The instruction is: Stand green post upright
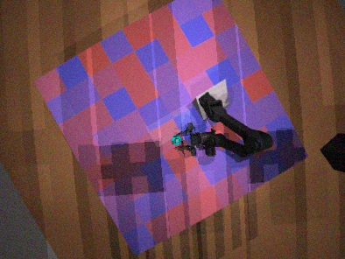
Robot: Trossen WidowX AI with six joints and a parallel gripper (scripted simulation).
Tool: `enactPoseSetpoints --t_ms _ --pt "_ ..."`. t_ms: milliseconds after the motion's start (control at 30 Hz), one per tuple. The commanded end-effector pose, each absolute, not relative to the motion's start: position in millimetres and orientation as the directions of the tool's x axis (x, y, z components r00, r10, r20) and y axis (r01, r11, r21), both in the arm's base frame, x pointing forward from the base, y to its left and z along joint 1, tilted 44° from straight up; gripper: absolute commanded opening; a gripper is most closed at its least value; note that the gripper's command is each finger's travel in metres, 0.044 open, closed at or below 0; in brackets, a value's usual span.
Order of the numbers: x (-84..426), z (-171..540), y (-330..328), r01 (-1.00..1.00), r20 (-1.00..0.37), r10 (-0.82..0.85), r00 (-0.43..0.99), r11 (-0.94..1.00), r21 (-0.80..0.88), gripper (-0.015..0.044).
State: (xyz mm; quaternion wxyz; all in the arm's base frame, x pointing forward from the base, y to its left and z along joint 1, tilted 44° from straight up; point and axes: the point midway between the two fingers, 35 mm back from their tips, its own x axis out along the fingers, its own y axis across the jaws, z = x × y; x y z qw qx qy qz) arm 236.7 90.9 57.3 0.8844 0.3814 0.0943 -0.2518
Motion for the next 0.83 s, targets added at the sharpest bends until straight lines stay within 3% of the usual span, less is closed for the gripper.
enactPoseSetpoints --t_ms 0,800 --pt "237 58 91 0.516 -0.357 -0.375 0.856 0.577 0.633 0.0400" --pt "229 118 36 0.514 -0.352 -0.376 0.857 0.573 0.638 0.0400"
